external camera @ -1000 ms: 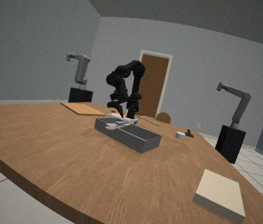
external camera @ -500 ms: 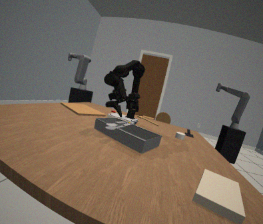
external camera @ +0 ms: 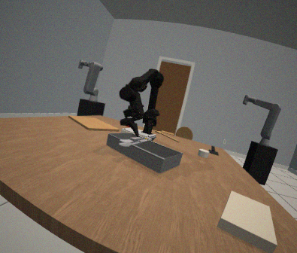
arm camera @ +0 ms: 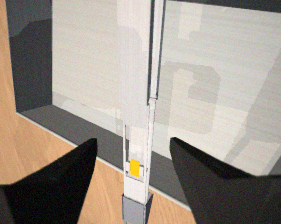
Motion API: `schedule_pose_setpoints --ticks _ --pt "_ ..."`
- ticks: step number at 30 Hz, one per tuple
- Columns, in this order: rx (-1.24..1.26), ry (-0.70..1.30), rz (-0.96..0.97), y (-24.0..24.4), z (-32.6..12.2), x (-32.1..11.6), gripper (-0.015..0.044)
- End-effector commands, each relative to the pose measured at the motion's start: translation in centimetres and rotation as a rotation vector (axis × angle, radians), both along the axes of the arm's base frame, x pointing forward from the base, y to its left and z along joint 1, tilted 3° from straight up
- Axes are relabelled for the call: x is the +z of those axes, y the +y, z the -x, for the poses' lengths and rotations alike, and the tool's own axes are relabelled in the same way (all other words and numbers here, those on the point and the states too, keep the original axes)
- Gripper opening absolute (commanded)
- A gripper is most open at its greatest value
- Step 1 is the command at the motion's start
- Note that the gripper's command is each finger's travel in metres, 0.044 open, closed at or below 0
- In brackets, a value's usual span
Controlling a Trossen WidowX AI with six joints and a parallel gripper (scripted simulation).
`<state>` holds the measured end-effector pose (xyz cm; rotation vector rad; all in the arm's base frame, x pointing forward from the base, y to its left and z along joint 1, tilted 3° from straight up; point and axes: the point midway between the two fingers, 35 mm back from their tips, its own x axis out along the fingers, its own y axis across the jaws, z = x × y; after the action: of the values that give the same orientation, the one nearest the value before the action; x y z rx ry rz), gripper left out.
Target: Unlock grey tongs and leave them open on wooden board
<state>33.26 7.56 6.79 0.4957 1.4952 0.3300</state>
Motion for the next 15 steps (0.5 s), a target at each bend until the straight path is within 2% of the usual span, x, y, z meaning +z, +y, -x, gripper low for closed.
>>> schedule_pose_setpoints --ticks 1,15 --pt "-0.002 0.025 -0.004 0.3 0.3 -1.1 0.0260" --pt "-0.002 0.025 -0.005 1.6 0.3 -3.1 0.0260"
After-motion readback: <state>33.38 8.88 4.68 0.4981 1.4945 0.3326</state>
